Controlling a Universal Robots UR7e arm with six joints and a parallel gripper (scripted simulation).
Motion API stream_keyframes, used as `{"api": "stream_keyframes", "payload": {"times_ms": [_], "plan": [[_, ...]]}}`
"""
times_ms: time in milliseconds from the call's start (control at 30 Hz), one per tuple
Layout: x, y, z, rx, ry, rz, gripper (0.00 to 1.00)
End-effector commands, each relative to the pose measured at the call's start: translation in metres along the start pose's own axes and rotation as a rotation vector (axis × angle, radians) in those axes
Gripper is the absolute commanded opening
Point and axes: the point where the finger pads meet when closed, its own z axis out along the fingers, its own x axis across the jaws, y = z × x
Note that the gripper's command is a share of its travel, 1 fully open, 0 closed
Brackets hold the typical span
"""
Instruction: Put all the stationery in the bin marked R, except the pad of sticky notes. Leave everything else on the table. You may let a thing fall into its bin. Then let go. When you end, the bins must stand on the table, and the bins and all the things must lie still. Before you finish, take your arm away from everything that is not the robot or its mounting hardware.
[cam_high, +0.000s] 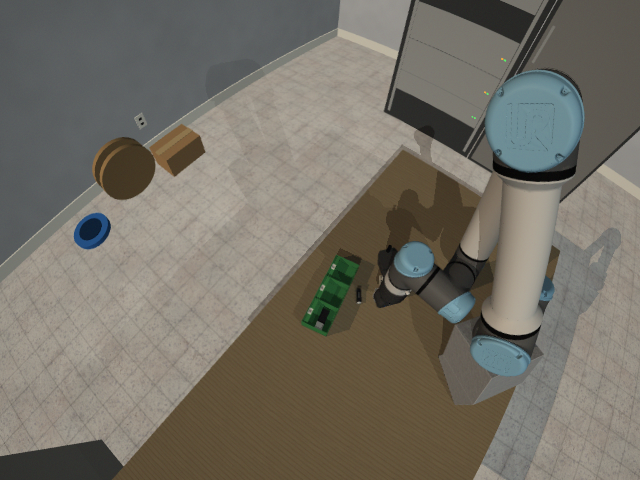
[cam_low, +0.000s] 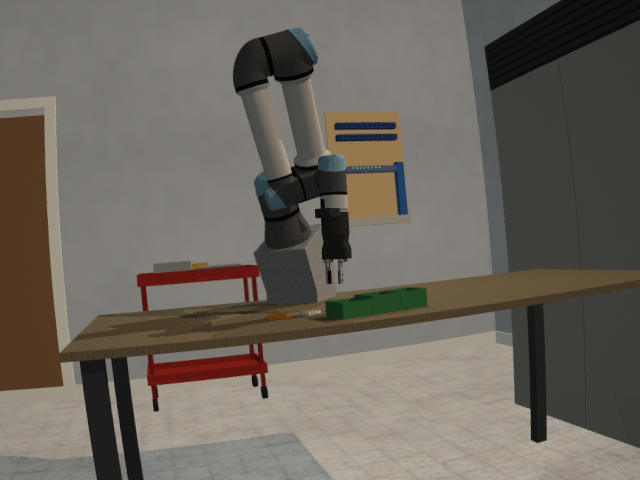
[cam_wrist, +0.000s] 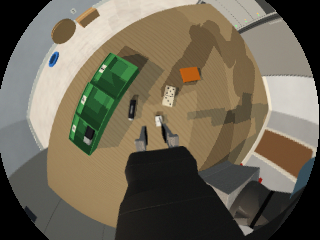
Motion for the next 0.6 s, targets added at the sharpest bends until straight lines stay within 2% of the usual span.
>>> {"api": "stream_keyframes", "payload": {"times_ms": [0,567], "plan": [[0.0453,0.0013,0.0006,0.003,-0.012,-0.157,0.62],[0.0457,0.0013,0.0007,0.003,-0.004,-0.157,0.62]]}}
